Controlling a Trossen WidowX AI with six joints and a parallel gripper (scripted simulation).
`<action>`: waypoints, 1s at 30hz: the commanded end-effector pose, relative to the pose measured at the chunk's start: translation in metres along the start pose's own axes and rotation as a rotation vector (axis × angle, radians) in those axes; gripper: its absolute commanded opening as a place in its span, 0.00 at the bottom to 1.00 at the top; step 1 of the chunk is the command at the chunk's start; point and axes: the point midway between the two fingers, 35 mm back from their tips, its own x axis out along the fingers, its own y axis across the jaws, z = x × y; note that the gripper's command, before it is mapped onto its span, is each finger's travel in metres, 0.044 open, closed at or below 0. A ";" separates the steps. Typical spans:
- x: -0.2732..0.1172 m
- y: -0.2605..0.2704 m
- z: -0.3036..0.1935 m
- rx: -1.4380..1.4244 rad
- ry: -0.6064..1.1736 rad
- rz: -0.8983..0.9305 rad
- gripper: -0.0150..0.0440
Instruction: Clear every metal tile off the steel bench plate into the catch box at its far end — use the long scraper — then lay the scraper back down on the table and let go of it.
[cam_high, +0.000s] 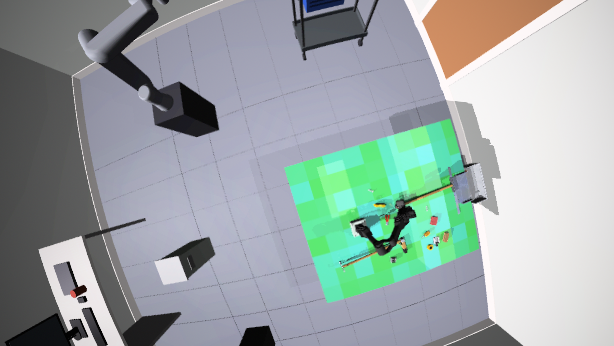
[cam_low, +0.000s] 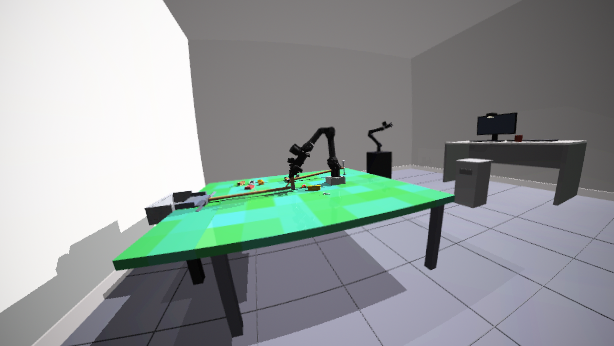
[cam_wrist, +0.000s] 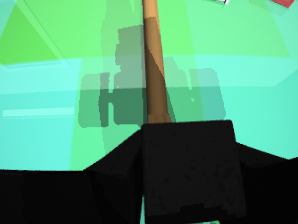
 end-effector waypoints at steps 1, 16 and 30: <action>-0.005 -0.002 -0.002 0.007 -0.015 -0.004 0.25; -0.013 -0.005 -0.021 0.007 -0.016 -0.004 0.25; -0.014 -0.020 -0.024 0.009 -0.014 -0.007 0.25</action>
